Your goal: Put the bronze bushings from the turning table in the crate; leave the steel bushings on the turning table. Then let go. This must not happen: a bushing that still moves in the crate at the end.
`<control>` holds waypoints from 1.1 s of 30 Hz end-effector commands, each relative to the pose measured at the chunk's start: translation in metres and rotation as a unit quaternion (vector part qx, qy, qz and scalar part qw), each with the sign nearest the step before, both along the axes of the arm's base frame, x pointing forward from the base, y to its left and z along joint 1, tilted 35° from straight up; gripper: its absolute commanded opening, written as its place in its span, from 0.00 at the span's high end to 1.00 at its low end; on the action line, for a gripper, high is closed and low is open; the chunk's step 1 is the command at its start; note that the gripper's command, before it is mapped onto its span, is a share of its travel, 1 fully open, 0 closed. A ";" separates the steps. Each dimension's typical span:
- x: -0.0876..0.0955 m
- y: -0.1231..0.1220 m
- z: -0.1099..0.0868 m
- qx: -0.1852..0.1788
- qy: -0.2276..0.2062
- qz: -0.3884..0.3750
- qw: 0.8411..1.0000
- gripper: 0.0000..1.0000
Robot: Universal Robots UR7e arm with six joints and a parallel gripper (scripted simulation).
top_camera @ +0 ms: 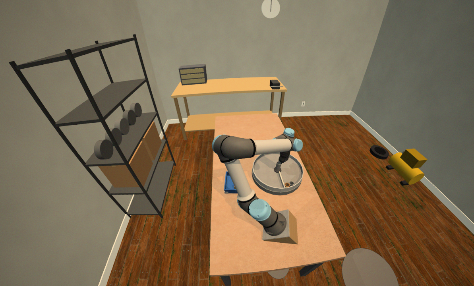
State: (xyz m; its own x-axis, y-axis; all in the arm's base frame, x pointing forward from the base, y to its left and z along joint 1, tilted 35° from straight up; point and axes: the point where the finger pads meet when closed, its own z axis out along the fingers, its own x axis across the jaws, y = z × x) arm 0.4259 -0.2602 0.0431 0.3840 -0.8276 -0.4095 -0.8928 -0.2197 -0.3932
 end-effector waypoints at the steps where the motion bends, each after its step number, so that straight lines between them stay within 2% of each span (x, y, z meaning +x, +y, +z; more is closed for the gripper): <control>1: 0.000 -0.001 0.000 -0.001 0.000 0.000 1.000 1.00; 3: 0.000 -0.001 0.000 -0.001 0.000 0.000 1.000 1.00; 4: 0.000 -0.001 0.000 -0.001 0.000 0.000 1.000 0.53; 33: 0.000 -0.001 0.000 -0.001 0.000 0.000 1.000 0.53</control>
State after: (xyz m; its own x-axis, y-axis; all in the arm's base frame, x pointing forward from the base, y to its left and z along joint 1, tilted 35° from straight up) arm 0.4259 -0.2602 0.0431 0.3840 -0.8276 -0.4094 -0.8928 -0.2197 -0.3932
